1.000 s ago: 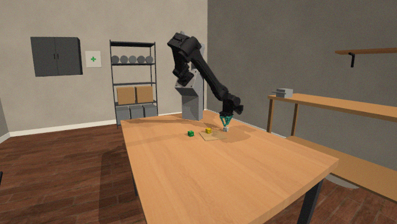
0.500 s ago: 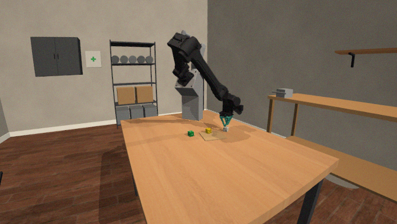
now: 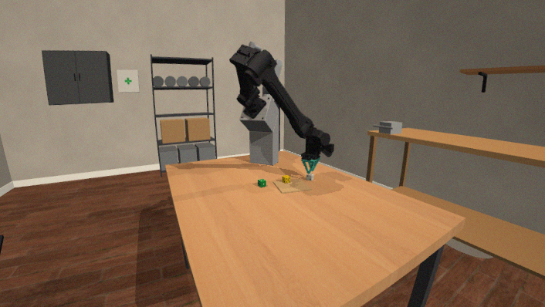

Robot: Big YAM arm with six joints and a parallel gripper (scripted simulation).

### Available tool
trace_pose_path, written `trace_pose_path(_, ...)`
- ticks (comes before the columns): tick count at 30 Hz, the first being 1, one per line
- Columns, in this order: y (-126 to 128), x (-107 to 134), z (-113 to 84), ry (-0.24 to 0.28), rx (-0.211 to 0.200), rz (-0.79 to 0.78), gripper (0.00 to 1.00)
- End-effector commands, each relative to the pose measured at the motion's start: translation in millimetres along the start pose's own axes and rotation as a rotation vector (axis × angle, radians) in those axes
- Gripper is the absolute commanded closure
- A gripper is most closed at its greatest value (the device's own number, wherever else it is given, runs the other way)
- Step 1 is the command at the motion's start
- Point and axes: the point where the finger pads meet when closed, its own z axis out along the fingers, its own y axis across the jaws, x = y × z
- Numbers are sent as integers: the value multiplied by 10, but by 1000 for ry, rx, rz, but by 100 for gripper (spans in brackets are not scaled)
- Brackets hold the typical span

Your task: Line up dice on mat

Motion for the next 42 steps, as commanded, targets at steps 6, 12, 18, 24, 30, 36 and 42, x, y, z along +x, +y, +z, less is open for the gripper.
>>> trace_pose_path(6, 34, 64, 16, 5, -5, -11, 55)
trace_pose_path(12, 34, 64, 16, 5, -5, -11, 55)
trace_pose_path(18, 34, 64, 16, 5, -5, -11, 55)
trace_pose_path(24, 34, 64, 16, 5, -5, -11, 55)
trace_pose_path(30, 34, 64, 16, 5, -5, -11, 55)
trace_pose_path(36, 34, 74, 36, 8, -5, -12, 55)
trace_pose_path(42, 2, 13, 111, 2, -1, -1, 55)
